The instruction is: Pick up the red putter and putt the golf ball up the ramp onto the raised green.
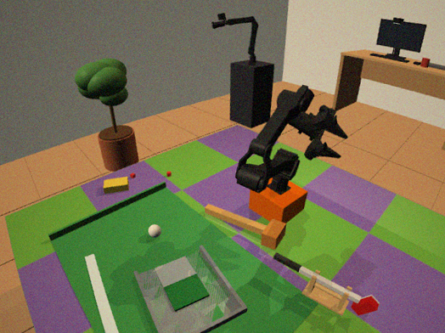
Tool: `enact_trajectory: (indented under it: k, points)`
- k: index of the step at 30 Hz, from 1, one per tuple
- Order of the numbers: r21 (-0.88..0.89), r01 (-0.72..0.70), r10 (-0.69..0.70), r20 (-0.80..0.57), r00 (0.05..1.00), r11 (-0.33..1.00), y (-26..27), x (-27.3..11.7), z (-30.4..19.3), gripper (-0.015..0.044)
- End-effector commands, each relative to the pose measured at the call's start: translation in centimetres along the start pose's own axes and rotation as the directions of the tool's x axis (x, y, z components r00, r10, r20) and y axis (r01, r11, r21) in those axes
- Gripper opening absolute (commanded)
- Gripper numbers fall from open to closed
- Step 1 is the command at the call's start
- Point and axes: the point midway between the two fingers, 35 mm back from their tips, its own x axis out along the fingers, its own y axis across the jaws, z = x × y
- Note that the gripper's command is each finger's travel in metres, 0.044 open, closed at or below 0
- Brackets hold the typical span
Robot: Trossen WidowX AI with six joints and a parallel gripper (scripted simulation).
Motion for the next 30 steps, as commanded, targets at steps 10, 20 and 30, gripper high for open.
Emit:
enact_trajectory:
  k: [10, 20, 30]
  points:
    - [-0.424, -0.443, 0.294, -0.372, 0.880, 0.790, 8.0, -2.3, -5.9, 0.0440]
    - [-0.551, -0.832, 0.391, -0.753, 0.529, 0.067, 12.0, -11.4, -13.3, 0.0440]
    - [-0.259, -0.653, 0.206, -0.966, 0.158, -0.712, 7.7, -22.9, -18.0, 0.0440]
